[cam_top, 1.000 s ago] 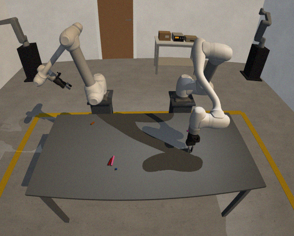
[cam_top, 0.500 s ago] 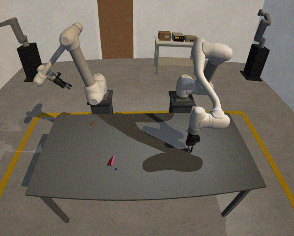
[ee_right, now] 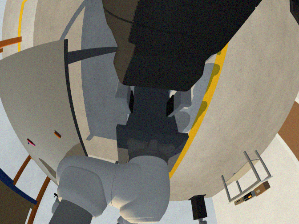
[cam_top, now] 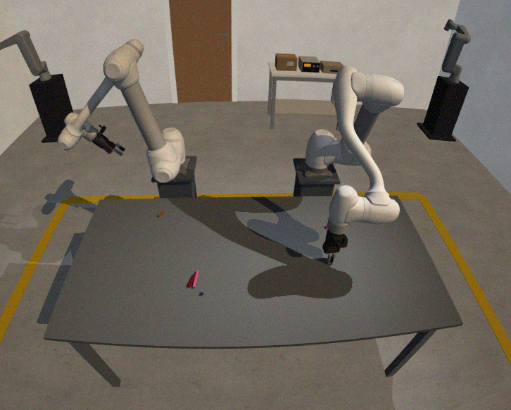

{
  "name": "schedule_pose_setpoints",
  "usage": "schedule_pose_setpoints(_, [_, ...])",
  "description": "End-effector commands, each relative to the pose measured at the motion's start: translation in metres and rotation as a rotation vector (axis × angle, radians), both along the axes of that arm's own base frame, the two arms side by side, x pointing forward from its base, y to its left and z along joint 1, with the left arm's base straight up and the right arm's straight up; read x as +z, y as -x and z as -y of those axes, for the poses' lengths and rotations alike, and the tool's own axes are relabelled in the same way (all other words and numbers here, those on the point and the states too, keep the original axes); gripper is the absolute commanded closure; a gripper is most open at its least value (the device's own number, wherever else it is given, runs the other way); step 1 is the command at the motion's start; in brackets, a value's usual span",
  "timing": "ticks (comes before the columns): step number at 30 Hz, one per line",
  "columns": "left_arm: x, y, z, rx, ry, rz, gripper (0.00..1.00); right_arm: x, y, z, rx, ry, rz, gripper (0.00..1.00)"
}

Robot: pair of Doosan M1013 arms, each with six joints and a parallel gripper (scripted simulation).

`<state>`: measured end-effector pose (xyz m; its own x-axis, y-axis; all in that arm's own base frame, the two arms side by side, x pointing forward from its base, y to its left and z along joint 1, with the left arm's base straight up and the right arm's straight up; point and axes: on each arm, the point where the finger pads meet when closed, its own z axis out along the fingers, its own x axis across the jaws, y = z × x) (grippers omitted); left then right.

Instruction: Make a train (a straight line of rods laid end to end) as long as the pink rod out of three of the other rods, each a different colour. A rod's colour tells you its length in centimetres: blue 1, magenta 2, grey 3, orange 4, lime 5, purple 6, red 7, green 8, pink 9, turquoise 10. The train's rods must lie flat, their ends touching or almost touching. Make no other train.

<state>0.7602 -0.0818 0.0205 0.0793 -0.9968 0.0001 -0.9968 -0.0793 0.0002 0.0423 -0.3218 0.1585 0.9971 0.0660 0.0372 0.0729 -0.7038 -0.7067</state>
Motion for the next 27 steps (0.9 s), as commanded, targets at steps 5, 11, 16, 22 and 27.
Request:
schedule_pose_setpoints(5, [0.001,-0.001,0.0,0.0,0.0,0.002,0.76,0.0,0.0,0.0,0.0,0.001,0.0,0.0])
schedule_pose_setpoints(11, [0.001,-0.001,0.0,0.0,0.0,0.002,0.76,0.0,0.0,0.0,0.0,0.001,0.0,0.0])
schedule_pose_setpoints(16, [0.001,-0.001,0.0,0.0,0.0,0.002,0.76,0.0,0.0,0.0,0.0,0.001,0.0,0.0])
schedule_pose_setpoints(22, [0.004,-0.001,0.0,0.0,0.0,0.002,0.76,0.0,0.0,0.0,0.0,0.001,0.0,0.0])
schedule_pose_setpoints(27, [0.015,-0.001,0.0,0.0,0.0,0.002,0.76,0.0,0.0,0.0,0.0,0.001,0.0,0.0])
